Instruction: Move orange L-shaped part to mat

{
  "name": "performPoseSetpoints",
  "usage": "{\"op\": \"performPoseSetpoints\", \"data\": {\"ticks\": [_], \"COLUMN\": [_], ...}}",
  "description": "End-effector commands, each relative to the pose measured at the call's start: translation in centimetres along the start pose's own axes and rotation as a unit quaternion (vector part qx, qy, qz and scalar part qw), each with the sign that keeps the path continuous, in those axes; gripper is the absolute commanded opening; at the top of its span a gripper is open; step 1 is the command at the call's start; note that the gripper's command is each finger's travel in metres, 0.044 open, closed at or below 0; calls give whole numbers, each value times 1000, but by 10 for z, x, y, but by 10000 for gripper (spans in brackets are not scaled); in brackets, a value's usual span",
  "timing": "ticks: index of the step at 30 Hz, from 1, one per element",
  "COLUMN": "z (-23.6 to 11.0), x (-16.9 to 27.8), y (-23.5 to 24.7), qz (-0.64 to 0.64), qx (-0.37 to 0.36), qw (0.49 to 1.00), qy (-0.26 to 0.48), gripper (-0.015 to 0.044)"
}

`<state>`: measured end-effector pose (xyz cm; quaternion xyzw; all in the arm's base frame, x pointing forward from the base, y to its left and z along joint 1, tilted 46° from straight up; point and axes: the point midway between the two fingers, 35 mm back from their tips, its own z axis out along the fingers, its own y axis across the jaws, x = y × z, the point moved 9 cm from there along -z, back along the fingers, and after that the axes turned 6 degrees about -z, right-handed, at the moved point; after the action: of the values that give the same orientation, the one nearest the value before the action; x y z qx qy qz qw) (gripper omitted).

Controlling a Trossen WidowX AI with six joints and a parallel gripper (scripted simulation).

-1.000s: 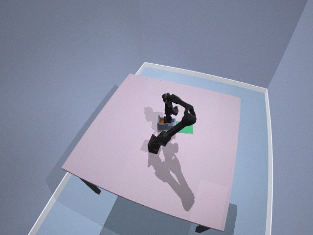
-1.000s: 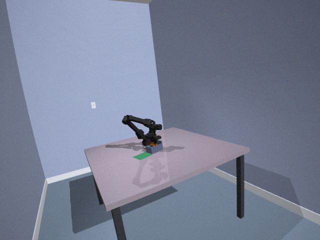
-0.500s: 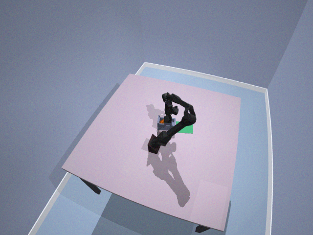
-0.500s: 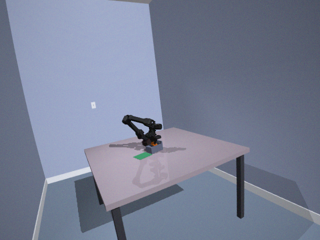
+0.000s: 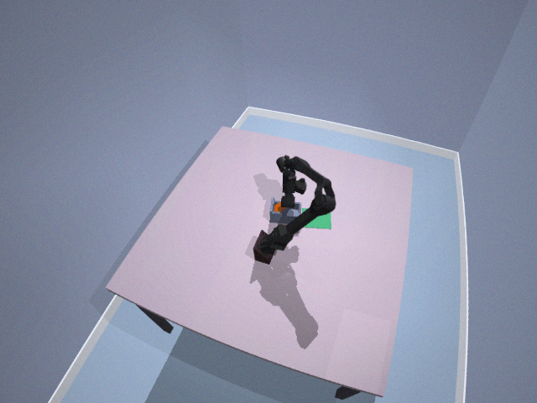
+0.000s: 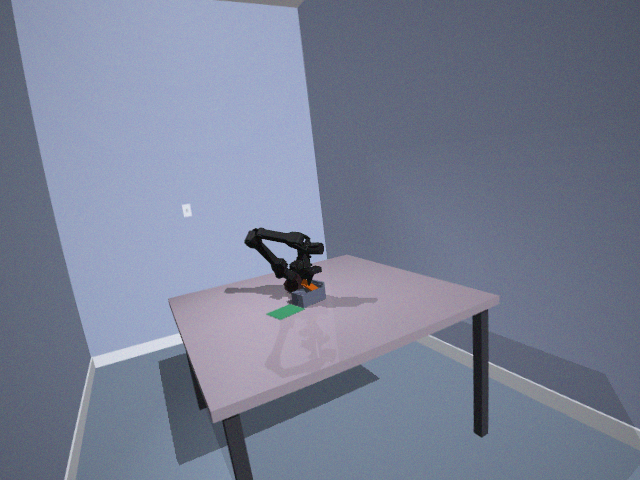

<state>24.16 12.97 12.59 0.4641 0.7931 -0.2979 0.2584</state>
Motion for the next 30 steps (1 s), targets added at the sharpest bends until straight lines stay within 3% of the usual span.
{"op": "performPoseSetpoints", "data": {"ticks": [1, 30], "z": [-9, -54], "x": [1, 0], "y": [1, 1], "qz": [3, 3], "qx": [-4, -4], "qw": [1000, 1000], "qy": [4, 4], "gripper": [0, 0]}}
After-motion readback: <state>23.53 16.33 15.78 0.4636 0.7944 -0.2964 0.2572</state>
